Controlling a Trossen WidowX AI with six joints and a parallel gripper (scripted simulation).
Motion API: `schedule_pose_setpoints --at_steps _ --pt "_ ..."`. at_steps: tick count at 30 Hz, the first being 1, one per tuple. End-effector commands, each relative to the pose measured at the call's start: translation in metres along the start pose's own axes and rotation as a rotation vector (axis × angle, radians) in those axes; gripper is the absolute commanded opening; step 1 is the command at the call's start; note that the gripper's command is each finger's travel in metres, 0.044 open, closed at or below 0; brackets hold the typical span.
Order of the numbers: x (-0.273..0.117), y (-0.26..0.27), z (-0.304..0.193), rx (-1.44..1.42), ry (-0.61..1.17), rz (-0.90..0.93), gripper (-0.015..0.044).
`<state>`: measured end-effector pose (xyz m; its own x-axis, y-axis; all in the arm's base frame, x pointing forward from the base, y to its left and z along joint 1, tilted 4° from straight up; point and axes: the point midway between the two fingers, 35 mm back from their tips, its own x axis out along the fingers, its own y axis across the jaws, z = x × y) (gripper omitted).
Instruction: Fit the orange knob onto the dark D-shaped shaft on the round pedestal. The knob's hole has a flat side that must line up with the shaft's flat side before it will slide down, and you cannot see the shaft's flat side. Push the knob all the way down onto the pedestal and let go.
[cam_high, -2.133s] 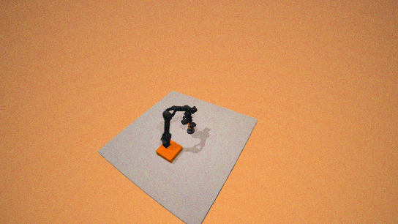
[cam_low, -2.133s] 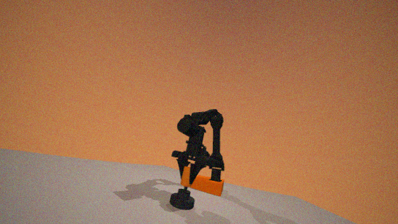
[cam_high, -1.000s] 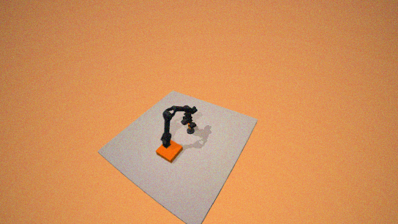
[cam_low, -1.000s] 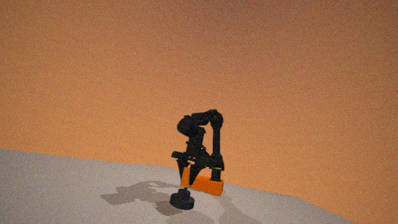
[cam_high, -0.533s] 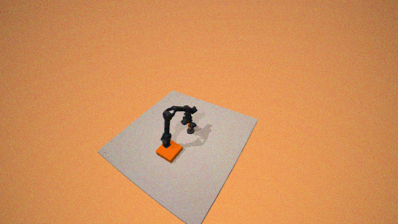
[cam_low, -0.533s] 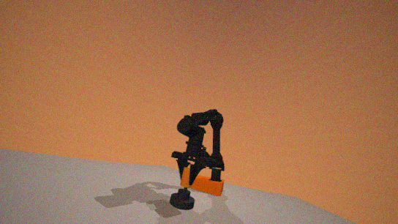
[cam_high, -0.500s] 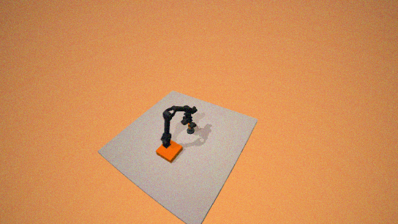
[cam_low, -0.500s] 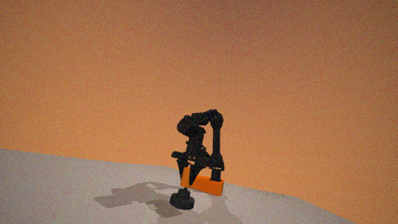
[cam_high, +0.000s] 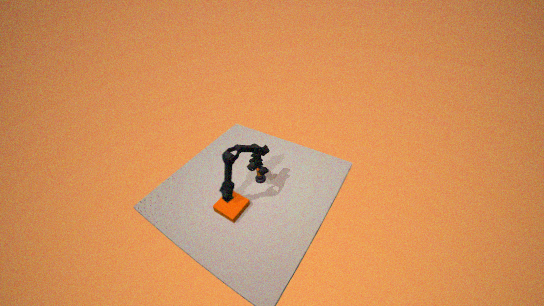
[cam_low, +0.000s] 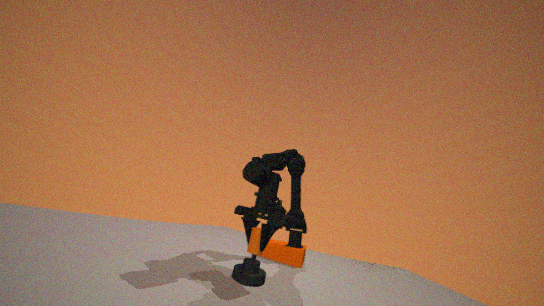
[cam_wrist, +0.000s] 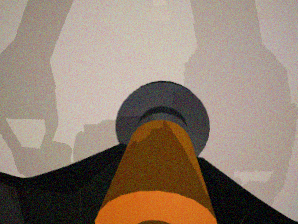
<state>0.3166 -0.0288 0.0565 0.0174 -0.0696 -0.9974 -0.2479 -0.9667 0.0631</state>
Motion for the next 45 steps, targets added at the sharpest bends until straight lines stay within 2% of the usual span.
schedule_pose_setpoints --at_steps 1,45 --pt "-0.0034 -0.0005 -0.002 -0.009 0.01 -0.003 0.0" --pt "0.0037 -0.0005 -0.0012 0.038 0.01 -0.003 0.0"
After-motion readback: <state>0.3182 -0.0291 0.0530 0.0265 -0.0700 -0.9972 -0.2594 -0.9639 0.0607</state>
